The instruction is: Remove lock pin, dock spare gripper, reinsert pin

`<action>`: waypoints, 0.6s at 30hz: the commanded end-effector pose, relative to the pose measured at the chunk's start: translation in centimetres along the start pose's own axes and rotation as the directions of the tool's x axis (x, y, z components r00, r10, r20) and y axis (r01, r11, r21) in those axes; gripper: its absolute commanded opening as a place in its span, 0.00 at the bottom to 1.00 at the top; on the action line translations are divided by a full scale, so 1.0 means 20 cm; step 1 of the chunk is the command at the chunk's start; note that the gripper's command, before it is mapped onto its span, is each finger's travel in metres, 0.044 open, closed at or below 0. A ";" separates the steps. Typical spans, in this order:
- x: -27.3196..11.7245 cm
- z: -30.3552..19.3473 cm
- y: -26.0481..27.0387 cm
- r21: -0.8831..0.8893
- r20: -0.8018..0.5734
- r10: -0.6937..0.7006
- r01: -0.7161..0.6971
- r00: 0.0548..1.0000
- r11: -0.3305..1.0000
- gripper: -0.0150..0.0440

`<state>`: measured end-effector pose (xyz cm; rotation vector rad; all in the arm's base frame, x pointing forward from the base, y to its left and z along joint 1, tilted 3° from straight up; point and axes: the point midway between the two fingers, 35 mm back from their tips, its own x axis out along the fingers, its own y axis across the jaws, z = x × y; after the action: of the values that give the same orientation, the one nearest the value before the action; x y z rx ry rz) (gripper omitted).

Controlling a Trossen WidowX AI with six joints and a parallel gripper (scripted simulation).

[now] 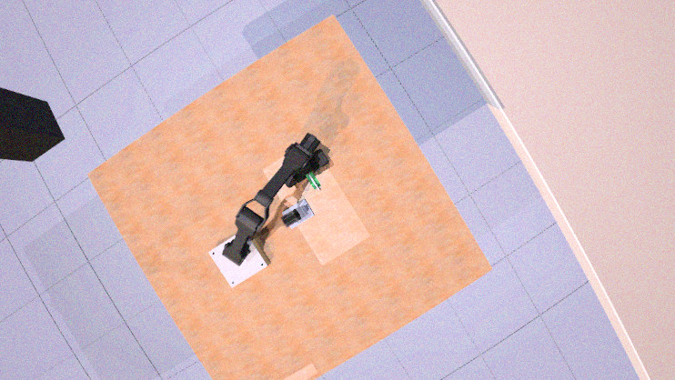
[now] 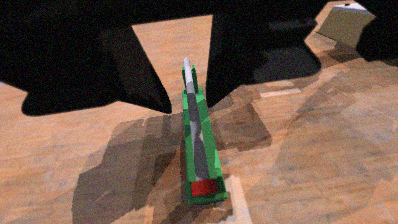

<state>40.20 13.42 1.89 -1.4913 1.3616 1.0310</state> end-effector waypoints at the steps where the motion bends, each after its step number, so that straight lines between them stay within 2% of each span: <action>1: 0.05 0.01 0.01 -0.010 -0.001 0.010 -0.010 1.000 1.000 0.56; 16: 0.11 0.02 0.02 -0.010 -0.001 0.010 -0.010 1.000 1.000 0.56; 18: 0.11 0.02 0.02 -0.010 -0.001 0.010 -0.010 1.000 1.000 0.47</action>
<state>40.01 13.19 -0.20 -1.4912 1.3696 1.0360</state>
